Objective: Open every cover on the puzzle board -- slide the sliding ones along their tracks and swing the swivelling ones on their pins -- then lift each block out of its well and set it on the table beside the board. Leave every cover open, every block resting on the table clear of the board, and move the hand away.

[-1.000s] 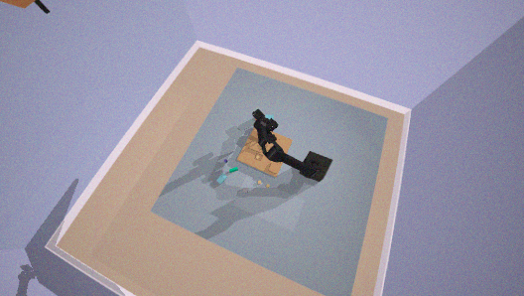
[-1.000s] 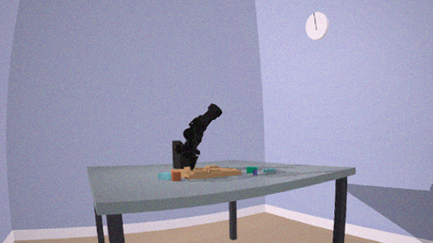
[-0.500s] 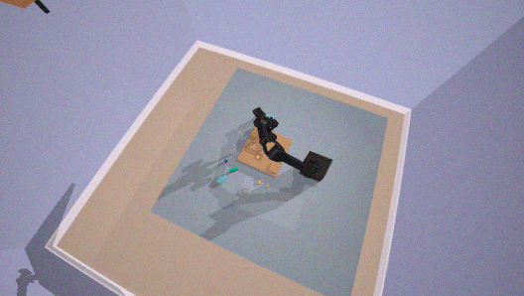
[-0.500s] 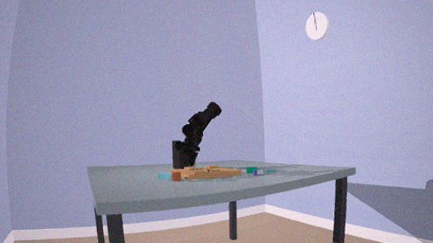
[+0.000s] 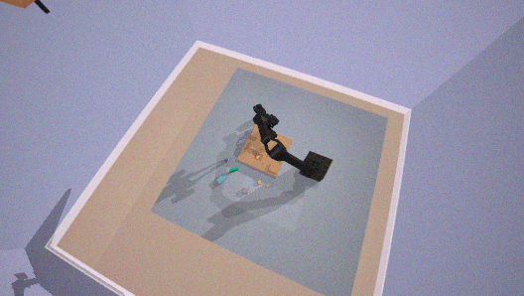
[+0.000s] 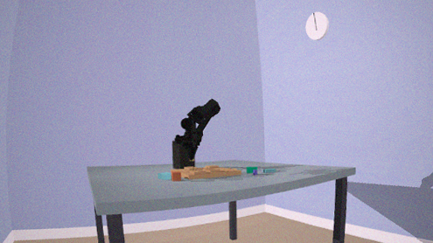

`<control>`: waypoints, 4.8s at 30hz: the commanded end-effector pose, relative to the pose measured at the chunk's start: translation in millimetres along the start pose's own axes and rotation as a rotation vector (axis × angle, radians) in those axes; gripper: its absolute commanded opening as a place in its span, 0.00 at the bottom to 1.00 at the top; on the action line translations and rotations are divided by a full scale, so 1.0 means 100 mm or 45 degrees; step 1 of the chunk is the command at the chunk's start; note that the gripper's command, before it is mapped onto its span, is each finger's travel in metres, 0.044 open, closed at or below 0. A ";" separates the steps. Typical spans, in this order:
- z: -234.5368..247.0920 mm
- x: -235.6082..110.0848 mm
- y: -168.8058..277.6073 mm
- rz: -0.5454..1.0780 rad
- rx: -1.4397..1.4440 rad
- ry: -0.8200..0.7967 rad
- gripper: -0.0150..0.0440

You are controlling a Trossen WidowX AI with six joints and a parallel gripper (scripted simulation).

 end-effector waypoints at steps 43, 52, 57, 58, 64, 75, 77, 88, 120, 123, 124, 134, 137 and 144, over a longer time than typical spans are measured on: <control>-0.22 -0.30 -1.36 -0.026 -0.004 -0.012 0.39; -0.34 -0.28 -1.66 -0.020 -0.006 -0.007 0.39; -0.33 -0.24 -1.67 -0.020 -0.006 -0.008 0.39; -0.33 -0.22 -1.67 -0.020 -0.006 -0.008 0.39; -0.32 -0.12 -1.67 -0.020 -0.006 -0.008 0.39; -0.30 0.06 -1.67 -0.020 -0.007 -0.009 0.39; -0.30 0.09 -1.67 -0.020 -0.007 -0.009 0.39; -0.29 0.28 -1.67 -0.019 -0.007 -0.009 0.39; -0.33 0.79 -1.67 -0.014 -0.008 -0.006 0.39; -0.34 0.80 -1.67 -0.014 -0.008 -0.006 0.39; -0.34 0.80 -1.67 -0.014 -0.008 -0.006 0.39; -0.32 0.78 -1.67 -0.020 -0.016 -0.009 0.83; -0.32 0.77 -1.67 -0.020 -0.016 -0.009 0.97; -0.31 0.57 -1.67 -0.021 -0.013 -0.009 1.00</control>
Point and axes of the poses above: the point midway between the two fingers, 35 mm back from their tips, its own x axis out along the fingers, its own z axis across the jaws, y = z × x, the point moved 10 cm from there along -x, back along the fingers, and after that the axes turned 8 degrees about -x, right-handed, at the moved point
